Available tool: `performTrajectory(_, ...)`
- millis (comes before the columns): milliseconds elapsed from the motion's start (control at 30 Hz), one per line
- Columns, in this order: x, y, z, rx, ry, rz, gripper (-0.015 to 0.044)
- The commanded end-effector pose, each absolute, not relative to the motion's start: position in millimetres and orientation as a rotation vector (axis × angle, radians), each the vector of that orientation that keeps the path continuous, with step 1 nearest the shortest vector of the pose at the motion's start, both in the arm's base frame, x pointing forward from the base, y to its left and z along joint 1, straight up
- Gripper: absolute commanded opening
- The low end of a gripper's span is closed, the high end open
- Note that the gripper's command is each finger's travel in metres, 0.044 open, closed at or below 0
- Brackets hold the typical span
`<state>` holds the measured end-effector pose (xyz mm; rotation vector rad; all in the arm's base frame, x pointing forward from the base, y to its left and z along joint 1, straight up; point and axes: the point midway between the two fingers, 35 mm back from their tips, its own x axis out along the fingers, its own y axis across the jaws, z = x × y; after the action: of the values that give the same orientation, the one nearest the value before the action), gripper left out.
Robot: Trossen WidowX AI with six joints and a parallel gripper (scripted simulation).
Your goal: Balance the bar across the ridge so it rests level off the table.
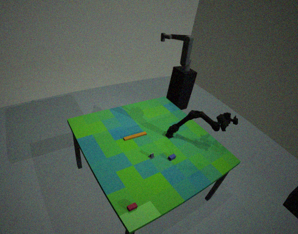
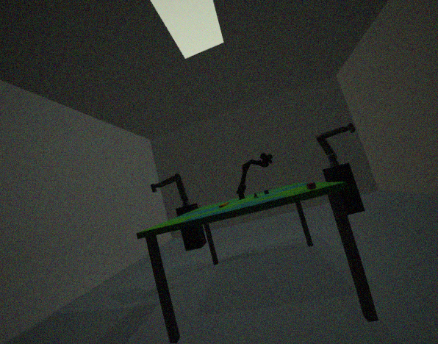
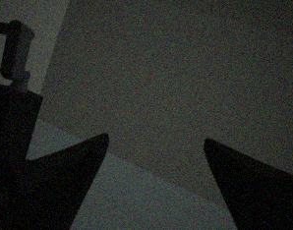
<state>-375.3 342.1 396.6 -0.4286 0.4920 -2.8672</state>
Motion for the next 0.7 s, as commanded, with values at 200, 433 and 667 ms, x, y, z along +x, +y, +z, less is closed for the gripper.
performTrajectory(200, -344.9, 369.0, 395.4, -0.397, 0.492, -2.956, 0.0315)
performTrajectory(433, -308.3, 396.6, 397.9, -0.374, 0.432, -3.07, 0.0315)
performTrajectory(667, -267.6, 427.8, 398.0, -0.358, 0.379, -3.209, 0.0315)
